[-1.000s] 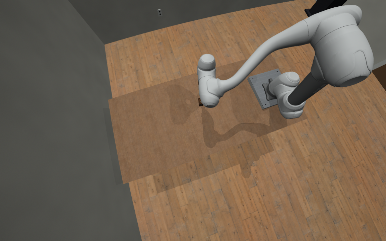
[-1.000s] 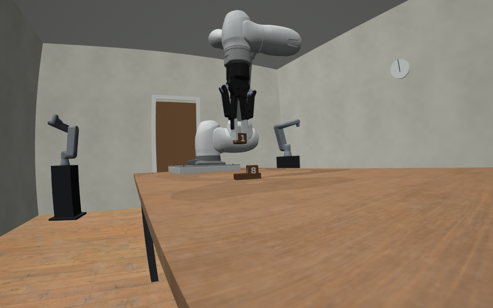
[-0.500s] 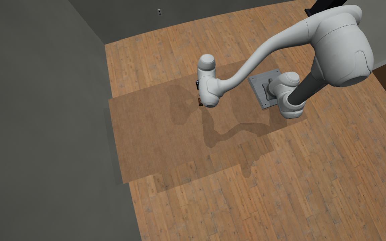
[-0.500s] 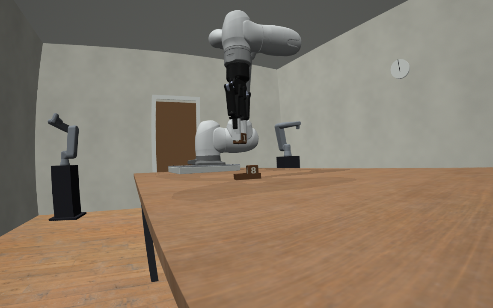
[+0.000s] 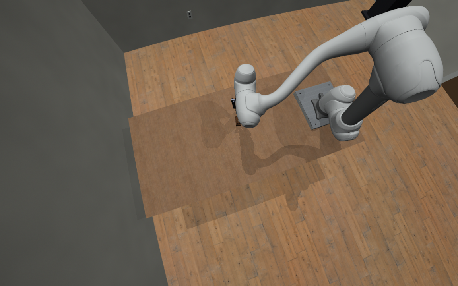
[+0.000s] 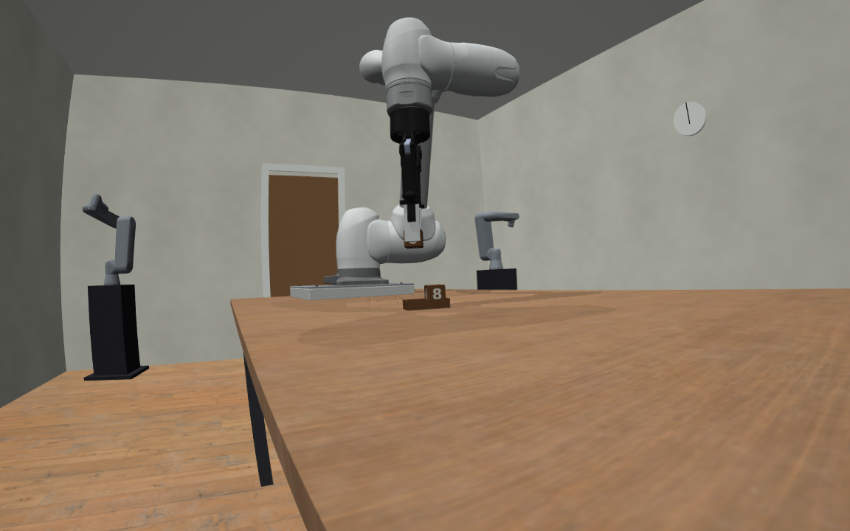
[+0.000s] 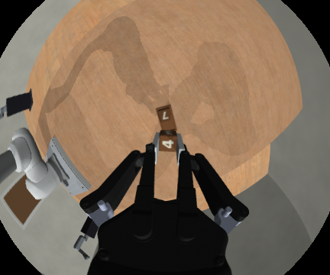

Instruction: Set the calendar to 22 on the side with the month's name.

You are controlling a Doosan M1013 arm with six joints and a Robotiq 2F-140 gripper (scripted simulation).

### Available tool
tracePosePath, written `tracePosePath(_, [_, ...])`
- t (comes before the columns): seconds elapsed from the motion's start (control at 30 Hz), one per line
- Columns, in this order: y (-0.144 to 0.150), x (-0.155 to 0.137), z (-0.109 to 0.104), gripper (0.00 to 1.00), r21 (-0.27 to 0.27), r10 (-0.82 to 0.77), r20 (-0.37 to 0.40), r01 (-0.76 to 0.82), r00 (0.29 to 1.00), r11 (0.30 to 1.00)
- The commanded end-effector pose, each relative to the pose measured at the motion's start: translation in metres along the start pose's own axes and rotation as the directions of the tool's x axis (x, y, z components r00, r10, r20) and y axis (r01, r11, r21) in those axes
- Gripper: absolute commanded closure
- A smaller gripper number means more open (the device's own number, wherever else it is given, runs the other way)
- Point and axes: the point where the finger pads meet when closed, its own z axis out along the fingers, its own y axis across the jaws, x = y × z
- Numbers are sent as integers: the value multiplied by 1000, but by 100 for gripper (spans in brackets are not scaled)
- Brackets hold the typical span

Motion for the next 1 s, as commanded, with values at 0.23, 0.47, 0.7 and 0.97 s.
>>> tracePosePath(0.23, [0, 0, 0, 75, 1, -295, -8, 295, 955, 955])
tracePosePath(0.47, [0, 0, 0, 75, 1, -299, -8, 299, 954, 954])
tracePosePath(0.7, [0, 0, 0, 75, 1, -299, -8, 299, 954, 954])
tracePosePath(0.97, [0, 0, 2, 75, 1, -299, -8, 299, 954, 954])
